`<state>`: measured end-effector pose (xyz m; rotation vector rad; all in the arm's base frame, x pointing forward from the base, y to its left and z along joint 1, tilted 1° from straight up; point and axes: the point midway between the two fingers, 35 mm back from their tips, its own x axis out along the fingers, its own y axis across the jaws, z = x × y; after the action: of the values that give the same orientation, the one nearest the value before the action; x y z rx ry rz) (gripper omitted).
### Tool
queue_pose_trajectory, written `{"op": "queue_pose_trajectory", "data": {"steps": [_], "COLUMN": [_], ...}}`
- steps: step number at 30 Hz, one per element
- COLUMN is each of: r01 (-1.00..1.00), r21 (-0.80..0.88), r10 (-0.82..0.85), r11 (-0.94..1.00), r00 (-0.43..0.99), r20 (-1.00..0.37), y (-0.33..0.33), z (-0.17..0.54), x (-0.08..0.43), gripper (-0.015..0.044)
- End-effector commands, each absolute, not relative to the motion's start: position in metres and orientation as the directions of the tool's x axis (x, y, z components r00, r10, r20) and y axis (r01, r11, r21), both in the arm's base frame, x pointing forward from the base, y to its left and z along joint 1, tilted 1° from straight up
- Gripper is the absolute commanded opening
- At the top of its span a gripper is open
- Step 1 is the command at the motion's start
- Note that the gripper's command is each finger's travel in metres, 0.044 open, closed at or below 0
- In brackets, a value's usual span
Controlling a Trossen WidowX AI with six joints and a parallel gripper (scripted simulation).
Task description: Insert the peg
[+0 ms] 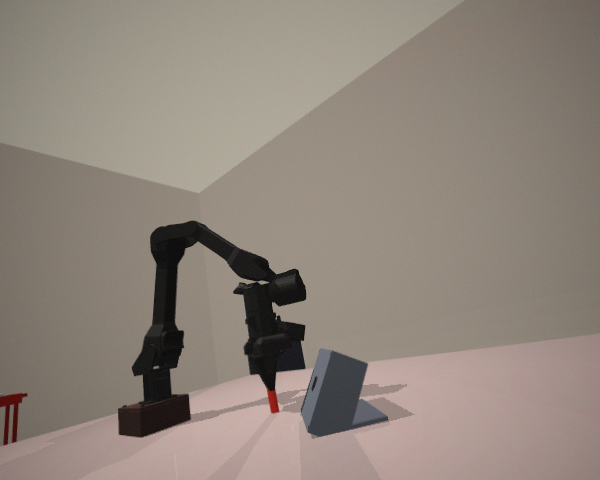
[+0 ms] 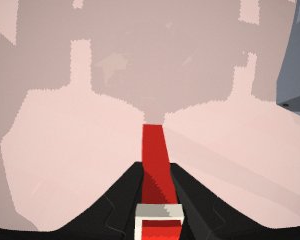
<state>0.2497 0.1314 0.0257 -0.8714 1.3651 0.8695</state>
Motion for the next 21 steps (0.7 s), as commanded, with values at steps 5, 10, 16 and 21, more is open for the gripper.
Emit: {"op": "queue_pose_trajectory", "data": {"steps": [5, 10, 16, 21], "r01": [-0.901, -0.901, -0.9, -0.9], "r21": [-0.013, -0.012, -0.009, -0.008], "r10": [0.012, 0.012, 0.013, 0.013], "r11": [0.433, 0.434, 0.436, 0.437], "r00": [0.02, 0.019, 0.017, 0.015], "r20": [-1.0, -1.0, -1.0, -1.0], "y": [0.132, 0.132, 0.132, 0.131], "z": [0.033, 0.053, 0.079, 0.099], "x": [0.251, 0.252, 0.252, 0.251], "gripper": [0.0, 0.0, 0.0, 0.0]}}
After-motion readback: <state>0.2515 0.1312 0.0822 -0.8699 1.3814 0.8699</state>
